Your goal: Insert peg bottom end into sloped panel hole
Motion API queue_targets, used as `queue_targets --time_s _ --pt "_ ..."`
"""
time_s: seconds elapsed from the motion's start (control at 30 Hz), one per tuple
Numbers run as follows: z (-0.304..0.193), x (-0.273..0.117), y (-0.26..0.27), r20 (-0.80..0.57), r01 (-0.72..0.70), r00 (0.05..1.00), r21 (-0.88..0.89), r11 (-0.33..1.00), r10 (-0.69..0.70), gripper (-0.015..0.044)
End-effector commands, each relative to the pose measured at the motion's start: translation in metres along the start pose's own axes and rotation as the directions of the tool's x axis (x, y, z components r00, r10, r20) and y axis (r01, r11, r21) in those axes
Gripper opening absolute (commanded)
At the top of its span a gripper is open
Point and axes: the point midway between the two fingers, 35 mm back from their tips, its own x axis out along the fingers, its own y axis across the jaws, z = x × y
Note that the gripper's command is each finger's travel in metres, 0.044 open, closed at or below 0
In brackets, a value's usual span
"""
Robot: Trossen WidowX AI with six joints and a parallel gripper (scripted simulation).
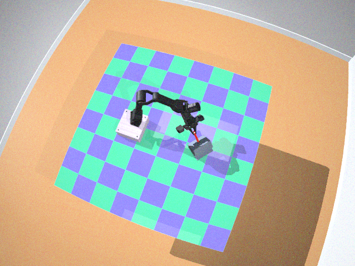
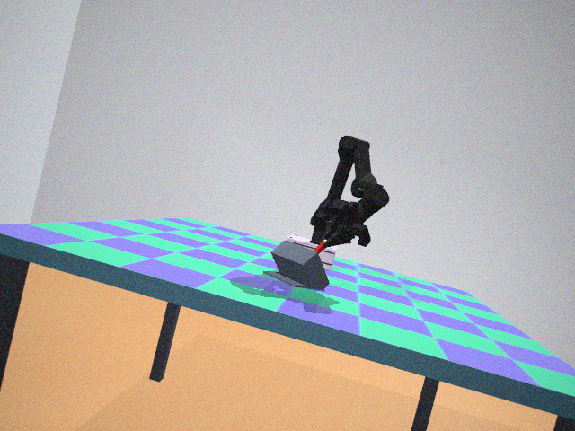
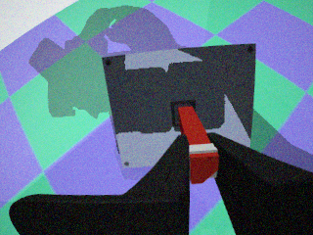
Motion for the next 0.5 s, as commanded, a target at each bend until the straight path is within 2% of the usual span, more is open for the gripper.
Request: queue_targets --time_s 0.0,0.47 --pt "0.0006 -0.0015 0.0007 0.001 -0.003 1.000 0.001 1.000 0.003 0.0000" --pt "0.0000 0.0000 0.0004 0.001 -0.003 1.000 0.001 1.000 0.003 0.0000"
